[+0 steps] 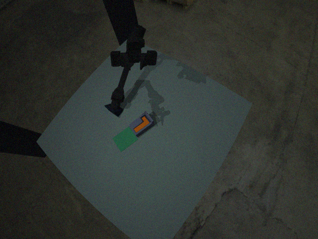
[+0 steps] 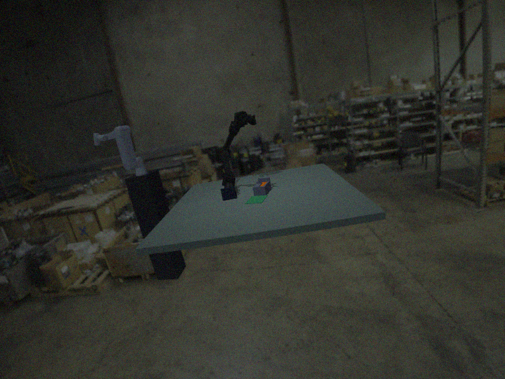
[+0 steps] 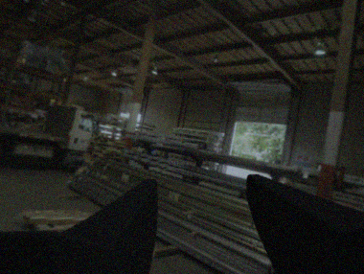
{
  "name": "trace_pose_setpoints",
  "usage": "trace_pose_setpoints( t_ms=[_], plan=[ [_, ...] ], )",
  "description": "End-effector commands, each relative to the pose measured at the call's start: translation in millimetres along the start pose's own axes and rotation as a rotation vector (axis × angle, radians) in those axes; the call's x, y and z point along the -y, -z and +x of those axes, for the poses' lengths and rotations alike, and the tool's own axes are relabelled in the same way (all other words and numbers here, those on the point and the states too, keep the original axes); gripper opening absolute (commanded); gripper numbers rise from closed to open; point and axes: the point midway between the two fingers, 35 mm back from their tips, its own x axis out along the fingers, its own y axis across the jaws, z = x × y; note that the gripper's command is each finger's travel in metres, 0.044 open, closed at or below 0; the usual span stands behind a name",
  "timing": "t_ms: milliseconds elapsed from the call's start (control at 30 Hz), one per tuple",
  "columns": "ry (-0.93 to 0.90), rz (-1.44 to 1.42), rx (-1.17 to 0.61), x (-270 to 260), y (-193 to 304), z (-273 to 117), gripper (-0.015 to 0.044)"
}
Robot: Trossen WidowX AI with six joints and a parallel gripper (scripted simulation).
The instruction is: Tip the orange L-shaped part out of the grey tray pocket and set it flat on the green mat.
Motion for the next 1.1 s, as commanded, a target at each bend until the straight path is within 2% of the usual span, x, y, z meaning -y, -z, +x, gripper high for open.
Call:
trace_pose_setpoints(
  t_ms=[0, 167, 300, 500, 633, 1067],
  plan=[
    [-0.068, -0.072, -0.282, -8.5, 72.4, 29.2, 0.0180],
    [-0.177, -0.149, -0.605, -21.4, 155.7, 40.3, 0.0180],
    [-0.296, -0.196, -0.882, -34.2, 223.5, 31.5, 0.0180],
    [-0.531, -0.204, -1.341, -57.0, 315.5, -15.2, 0.0180],
    [-0.691, -0.137, -1.636, -73.2, 354.6, -59.0, 0.0180],
    [-0.691, -0.131, -1.666, -77.1, 364.3, -63.2, 0.0180]
  ],
)
